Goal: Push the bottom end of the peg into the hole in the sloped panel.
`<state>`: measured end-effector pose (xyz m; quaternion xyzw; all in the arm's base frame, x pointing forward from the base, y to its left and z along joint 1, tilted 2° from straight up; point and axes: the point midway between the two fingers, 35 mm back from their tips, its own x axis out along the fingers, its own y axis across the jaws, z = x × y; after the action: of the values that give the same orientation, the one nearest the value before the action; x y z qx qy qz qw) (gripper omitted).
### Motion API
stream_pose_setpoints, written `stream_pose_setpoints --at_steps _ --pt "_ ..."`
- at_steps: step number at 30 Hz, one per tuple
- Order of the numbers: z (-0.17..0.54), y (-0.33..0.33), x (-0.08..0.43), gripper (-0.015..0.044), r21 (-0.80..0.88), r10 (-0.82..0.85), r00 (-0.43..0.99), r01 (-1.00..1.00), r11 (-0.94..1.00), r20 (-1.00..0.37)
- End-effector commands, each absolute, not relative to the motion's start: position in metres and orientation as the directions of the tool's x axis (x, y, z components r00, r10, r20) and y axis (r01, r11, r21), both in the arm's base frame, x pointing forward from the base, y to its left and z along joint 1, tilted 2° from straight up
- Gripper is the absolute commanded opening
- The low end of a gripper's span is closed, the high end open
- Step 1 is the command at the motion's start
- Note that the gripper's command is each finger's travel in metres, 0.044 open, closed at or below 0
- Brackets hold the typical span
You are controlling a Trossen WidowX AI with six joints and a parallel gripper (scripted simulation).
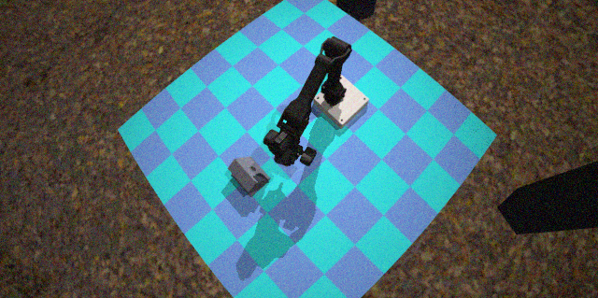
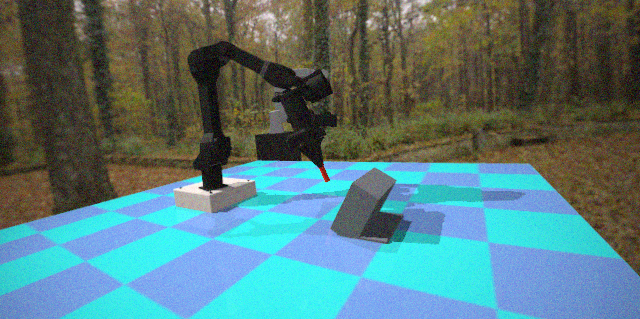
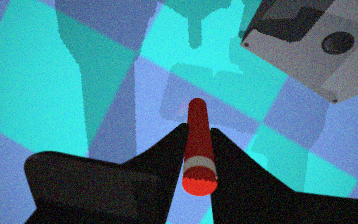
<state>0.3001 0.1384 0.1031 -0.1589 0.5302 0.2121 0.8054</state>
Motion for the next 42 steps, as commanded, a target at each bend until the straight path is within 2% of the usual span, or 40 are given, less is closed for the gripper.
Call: stream_pose_setpoints --at_steps 1,42 --pt "0.103 0.137 0.301 0.0 -0.036 0.184 0.368 -0.518 0.855 -0.912" --pt "0.099 0.116 0.311 0.0 -0.127 0.219 0.543 -0.528 0.84 -0.811"
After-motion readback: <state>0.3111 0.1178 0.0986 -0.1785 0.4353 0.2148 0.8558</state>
